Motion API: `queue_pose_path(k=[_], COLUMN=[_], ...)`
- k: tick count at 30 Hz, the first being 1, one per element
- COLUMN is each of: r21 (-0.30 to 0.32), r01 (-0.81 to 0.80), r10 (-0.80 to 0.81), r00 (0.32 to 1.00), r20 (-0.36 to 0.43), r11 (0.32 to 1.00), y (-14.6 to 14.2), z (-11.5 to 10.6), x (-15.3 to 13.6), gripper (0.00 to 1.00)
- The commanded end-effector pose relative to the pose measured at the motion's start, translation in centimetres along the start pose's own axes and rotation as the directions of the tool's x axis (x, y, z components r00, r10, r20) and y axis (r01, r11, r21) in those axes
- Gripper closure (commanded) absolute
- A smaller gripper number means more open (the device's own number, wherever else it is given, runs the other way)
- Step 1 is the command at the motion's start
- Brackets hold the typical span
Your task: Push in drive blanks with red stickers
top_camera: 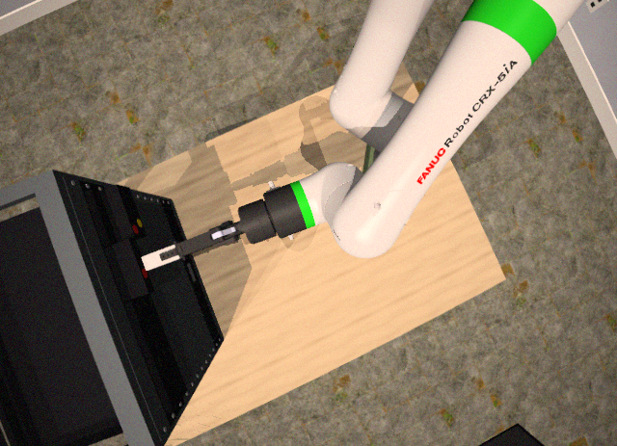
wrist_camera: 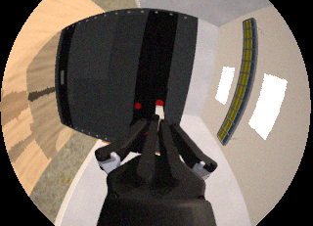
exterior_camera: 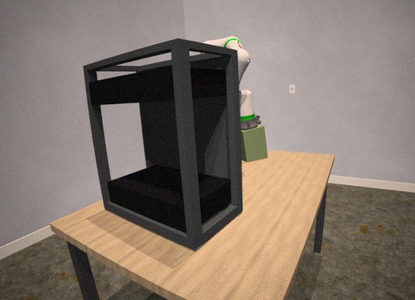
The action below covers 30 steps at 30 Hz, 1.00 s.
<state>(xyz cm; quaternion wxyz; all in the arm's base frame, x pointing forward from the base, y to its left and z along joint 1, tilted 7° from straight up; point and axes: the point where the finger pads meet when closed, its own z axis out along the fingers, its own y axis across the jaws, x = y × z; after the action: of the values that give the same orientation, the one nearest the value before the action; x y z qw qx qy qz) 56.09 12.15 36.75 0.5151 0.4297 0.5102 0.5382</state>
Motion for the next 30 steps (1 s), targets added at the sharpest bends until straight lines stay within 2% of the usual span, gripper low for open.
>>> queue_pose_path(k=[1, 30], r21=[-0.001, -0.001], r01=[0.000, 0.000], r10=[0.000, 0.000], r00=[1.000, 1.000], r20=[0.000, 0.000], r11=[1.000, 1.000], y=[0.0, 0.0], z=[0.1, 1.9], x=[0.0, 0.0], gripper=[1.00, 1.00])
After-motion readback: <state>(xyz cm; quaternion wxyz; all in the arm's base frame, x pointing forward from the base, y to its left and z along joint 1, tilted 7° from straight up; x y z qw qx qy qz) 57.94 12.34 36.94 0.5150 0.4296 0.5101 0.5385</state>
